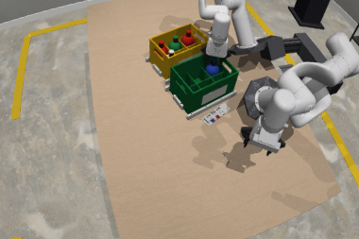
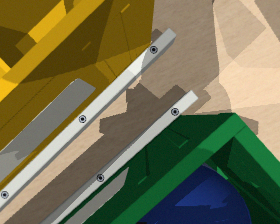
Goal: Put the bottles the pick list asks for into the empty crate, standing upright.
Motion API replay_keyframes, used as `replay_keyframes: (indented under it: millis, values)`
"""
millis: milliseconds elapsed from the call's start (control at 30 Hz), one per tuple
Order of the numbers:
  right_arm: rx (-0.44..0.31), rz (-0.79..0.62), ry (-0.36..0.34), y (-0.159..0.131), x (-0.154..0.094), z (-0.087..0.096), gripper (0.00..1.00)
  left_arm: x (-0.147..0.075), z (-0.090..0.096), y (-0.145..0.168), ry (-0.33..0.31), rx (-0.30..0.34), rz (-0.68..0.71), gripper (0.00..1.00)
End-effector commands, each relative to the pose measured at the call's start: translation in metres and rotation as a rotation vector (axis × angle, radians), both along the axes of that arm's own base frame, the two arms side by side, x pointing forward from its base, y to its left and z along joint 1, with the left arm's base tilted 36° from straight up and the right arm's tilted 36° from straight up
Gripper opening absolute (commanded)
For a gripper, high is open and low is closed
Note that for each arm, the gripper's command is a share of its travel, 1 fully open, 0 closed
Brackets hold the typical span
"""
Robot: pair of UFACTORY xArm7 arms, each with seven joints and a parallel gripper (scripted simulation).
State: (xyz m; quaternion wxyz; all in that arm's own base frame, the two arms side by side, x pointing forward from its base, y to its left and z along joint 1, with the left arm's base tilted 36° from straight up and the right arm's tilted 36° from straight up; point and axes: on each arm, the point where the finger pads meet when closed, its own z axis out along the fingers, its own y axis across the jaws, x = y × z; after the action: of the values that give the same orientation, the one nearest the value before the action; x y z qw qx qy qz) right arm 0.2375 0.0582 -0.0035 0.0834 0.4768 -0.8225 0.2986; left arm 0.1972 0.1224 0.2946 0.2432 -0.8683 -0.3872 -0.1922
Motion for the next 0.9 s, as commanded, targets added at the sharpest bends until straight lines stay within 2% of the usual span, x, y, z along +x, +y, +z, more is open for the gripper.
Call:
replay_keyframes:
  millis: [0,300,867]
  values:
    - [0.002,0.002,-0.001,0.001,0.001,0.000,0.65,0.000,0.001,0.000,-0.003,0.001,-0.001,1.00]
    - [0.002,0.002,-0.001,0.001,0.001,0.000,0.65,0.000,0.001,0.000,-0.003,0.001,-0.001,1.00]
    - [0.002,0.002,-0.001,0.024,-0.005,0.033,0.65,0.000,0.001,0.000,-0.003,0.001,-0.001,1.00]
